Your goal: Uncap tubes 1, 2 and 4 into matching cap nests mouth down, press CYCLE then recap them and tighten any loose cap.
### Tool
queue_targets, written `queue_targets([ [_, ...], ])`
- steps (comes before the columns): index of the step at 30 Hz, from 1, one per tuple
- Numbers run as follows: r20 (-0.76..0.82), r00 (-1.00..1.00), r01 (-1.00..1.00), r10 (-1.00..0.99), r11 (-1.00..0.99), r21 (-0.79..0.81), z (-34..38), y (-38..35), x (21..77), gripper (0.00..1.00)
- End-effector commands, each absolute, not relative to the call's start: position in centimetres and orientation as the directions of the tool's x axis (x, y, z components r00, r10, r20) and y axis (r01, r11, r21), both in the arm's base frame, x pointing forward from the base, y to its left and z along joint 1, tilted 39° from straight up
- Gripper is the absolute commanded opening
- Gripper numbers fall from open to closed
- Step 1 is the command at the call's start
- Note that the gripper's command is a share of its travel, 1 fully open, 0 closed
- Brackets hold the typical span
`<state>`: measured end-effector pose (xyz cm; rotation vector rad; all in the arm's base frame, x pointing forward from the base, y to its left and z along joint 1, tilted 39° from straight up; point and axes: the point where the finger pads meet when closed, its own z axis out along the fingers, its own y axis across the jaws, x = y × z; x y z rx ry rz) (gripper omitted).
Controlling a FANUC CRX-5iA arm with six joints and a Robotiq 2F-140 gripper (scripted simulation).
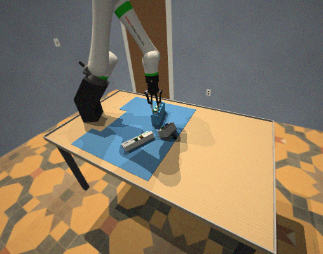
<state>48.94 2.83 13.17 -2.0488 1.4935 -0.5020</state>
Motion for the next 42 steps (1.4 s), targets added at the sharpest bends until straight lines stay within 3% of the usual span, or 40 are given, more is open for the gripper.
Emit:
queue_targets([
  [1, 0.048, 0.443, -0.683, -0.895, -0.371, -0.629, 13.15, 2.72, 48.95, 0.0],
  [6, 0.058, 0.454, -0.676, -0.889, -0.387, -0.628, 13.15, 2.72, 48.95, 0.0],
  [7, 0.058, 0.454, -0.676, -0.889, -0.387, -0.628, 13.15, 2.72, 48.95, 0.35],
  [19, 0.058, 0.454, -0.676, -0.889, -0.387, -0.628, 13.15, 2.72, 48.95, 0.35],
  [22, -0.099, 0.273, -0.767, -0.957, -0.155, -0.623, 13.28, 2.68, 48.87, 0.35],
  [25, -0.166, 0.188, -0.792, -0.968, -0.05, -0.608, 13.36, 2.66, 48.82, 0.35],
  [39, -0.166, 0.188, -0.792, -0.968, -0.05, -0.608, 13.73, 2.53, 48.57, 0.35],
  [40, -0.166, 0.188, -0.792, -0.968, -0.05, -0.608, 13.73, 2.53, 48.57, 0.0],
  [42, -0.166, 0.188, -0.792, -0.968, -0.05, -0.608, 13.73, 2.53, 48.57, 0.0],
])
